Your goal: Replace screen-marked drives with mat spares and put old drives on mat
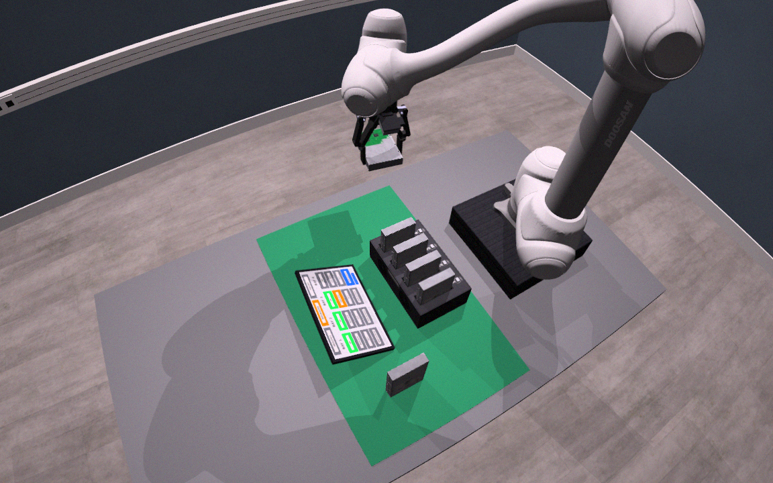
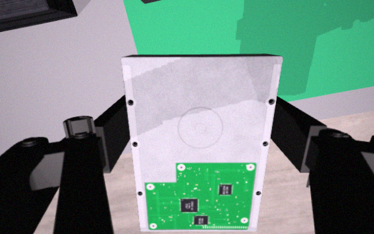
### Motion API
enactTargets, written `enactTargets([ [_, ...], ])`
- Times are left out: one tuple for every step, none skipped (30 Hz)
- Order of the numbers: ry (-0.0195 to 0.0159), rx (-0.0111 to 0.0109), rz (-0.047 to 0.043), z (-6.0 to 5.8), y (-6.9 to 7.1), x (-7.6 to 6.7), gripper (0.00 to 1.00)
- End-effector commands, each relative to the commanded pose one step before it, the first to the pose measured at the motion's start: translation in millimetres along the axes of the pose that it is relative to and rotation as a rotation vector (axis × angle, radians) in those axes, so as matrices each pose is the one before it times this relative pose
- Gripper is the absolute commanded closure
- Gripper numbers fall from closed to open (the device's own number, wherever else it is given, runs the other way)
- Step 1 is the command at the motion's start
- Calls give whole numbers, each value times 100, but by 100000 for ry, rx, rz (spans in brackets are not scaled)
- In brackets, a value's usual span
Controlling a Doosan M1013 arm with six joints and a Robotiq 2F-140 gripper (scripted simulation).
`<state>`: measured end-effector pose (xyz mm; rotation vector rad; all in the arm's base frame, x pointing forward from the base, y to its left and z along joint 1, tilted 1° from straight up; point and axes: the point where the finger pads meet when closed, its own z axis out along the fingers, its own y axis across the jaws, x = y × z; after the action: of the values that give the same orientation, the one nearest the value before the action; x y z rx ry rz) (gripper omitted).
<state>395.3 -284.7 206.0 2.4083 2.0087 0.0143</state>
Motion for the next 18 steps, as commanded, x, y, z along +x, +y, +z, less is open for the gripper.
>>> enactTargets([
  [-23, -142, 2644, -73, 48, -13, 90],
  [0, 0, 1463, 0, 0, 0, 90],
  [0, 0, 1723, 0, 0, 0, 90],
  [0, 0, 1965, 0, 0, 0, 90],
  [0, 0, 2182, 0, 0, 0, 90],
  [0, 0, 2368, 0, 0, 0, 90],
  [0, 0, 2518, 0, 0, 0, 90],
  [0, 0, 2628, 0, 0, 0, 90],
  [0, 0, 2695, 0, 0, 0, 90],
  [0, 0, 2718, 0, 0, 0, 90],
  [0, 0, 2695, 0, 0, 0, 90],
  [0, 0, 2628, 0, 0, 0, 90],
  [0, 0, 0, 0, 0, 0, 90],
  [0, 0, 0, 0, 0, 0, 90],
  [0, 0, 2518, 0, 0, 0, 90],
  [0, 0, 2368, 0, 0, 0, 90],
  [0, 0, 2182, 0, 0, 0, 90],
  [0, 0, 1965, 0, 0, 0, 90],
])
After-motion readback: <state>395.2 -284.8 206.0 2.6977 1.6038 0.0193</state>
